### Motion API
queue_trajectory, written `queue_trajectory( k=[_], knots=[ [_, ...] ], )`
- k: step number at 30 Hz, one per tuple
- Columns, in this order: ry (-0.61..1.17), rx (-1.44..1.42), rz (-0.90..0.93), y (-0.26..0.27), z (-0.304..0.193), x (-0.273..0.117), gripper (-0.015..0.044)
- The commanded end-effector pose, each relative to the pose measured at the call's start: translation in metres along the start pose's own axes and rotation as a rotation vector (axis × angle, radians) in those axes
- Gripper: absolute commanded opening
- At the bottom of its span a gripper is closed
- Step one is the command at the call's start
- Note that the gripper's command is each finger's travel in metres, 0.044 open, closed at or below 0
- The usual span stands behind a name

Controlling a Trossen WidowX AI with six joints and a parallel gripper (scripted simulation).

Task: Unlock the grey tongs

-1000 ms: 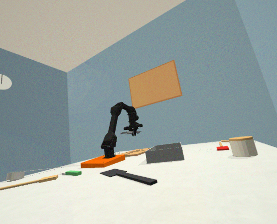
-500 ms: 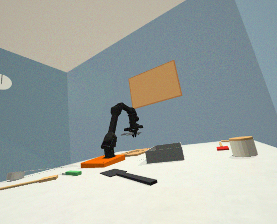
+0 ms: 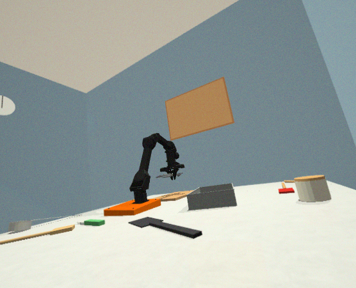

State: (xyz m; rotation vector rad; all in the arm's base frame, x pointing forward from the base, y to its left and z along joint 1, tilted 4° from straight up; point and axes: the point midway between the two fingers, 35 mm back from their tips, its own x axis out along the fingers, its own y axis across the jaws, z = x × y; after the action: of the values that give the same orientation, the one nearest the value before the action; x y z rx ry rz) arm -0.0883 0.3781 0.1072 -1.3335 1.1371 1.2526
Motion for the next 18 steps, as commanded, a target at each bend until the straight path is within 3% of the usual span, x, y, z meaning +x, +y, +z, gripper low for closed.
queue_trajectory(
  k=[1, 18],
  knots=[
    [-0.002, 0.001, 0.005, 0.001, 0.001, 0.007, -0.015],
    [-0.002, 0.001, 0.005, 0.001, 0.001, 0.035, -0.015]
  ],
)
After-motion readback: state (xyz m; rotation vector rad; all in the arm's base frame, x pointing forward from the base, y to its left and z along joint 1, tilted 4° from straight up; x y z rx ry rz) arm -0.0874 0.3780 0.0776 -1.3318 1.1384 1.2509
